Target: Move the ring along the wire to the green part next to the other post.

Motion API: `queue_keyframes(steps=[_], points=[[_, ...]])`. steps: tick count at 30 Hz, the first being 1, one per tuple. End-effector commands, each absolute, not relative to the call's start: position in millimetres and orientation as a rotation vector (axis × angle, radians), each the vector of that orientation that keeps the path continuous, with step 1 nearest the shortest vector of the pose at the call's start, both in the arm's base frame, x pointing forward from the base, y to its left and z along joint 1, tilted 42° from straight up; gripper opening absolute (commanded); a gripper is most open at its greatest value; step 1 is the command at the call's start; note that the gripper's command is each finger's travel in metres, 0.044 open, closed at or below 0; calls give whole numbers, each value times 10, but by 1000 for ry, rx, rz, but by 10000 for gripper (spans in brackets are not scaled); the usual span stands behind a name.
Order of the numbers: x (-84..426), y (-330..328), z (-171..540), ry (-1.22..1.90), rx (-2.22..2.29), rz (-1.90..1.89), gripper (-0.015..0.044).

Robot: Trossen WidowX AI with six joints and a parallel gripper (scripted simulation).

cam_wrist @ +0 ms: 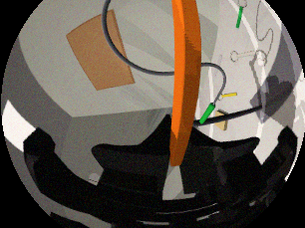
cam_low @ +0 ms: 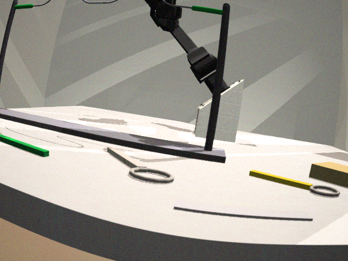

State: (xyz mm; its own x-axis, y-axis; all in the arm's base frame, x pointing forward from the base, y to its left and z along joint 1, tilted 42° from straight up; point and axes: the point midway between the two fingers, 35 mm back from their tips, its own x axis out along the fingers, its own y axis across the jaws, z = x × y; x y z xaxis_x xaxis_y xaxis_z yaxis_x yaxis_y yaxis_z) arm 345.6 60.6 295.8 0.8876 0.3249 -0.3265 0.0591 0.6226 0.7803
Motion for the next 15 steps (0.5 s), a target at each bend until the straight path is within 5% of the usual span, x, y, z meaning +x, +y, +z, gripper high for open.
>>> queue_keyframes(steps=[1, 15], points=[[3461, 586, 2936, 469, 832, 139, -150], [3469, 455, 2813, 469, 569, 57, -150]])
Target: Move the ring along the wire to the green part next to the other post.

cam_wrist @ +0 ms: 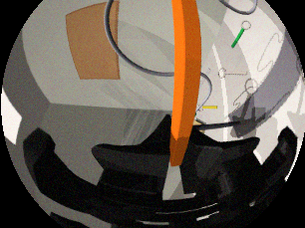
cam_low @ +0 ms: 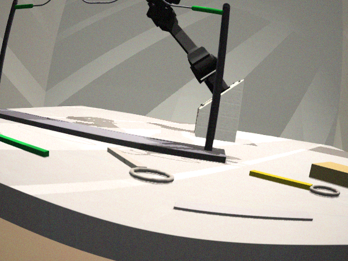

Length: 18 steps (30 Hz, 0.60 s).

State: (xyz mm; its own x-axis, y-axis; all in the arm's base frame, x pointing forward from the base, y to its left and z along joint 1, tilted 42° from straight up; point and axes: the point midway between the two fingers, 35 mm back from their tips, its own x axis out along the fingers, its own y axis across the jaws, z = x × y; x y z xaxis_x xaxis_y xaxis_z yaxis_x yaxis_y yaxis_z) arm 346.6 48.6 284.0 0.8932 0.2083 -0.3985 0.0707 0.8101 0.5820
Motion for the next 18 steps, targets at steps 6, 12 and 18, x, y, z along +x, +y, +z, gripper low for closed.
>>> queue_keyframes(steps=[6, 12, 18], points=[[3472, 385, 2768, 467, 450, 21, -150], [3474, 309, 2732, 464, 332, -16, -150], [3476, 229, 2706, 459, 213, -52, -150]])
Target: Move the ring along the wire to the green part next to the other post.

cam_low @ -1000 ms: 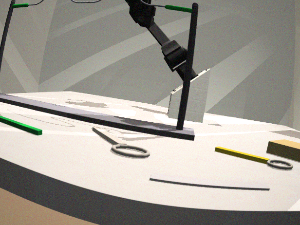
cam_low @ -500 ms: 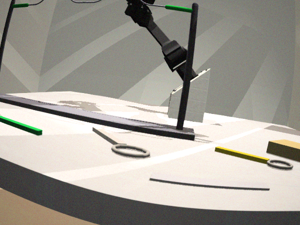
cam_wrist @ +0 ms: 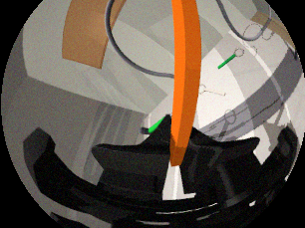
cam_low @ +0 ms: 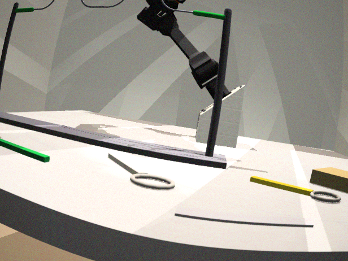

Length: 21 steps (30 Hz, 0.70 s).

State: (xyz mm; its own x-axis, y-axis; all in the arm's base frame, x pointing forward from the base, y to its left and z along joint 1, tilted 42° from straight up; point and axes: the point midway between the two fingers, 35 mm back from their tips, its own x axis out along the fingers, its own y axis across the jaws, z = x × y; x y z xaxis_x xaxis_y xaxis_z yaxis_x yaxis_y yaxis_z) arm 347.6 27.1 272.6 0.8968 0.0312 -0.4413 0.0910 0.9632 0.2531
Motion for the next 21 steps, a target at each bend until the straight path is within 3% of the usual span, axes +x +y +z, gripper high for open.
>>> queue_keyframes(steps=[1, 21], points=[[3476, 215, 2703, 458, 193, -57, -150], [3477, -64, 2694, 434, -204, -175, -150]])
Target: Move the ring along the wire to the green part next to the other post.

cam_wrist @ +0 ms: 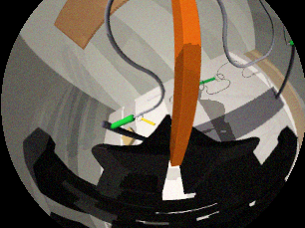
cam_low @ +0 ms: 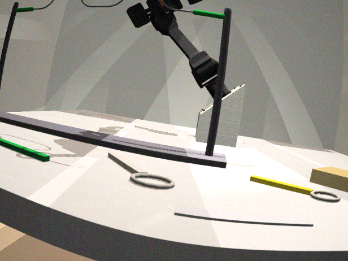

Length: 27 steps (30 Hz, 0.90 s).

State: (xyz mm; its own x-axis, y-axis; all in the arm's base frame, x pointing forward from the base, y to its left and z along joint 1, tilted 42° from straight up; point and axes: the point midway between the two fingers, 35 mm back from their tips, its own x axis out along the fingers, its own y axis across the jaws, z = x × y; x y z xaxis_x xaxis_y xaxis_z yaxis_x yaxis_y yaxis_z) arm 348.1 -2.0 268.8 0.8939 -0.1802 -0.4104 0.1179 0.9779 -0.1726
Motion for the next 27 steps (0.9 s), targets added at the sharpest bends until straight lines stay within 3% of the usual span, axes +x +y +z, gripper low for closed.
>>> queue_keyframes(steps=[1, 27], points=[[3477, -78, 2697, 432, -224, -181, -150], [3467, -395, 2854, 381, -727, -324, -150]])
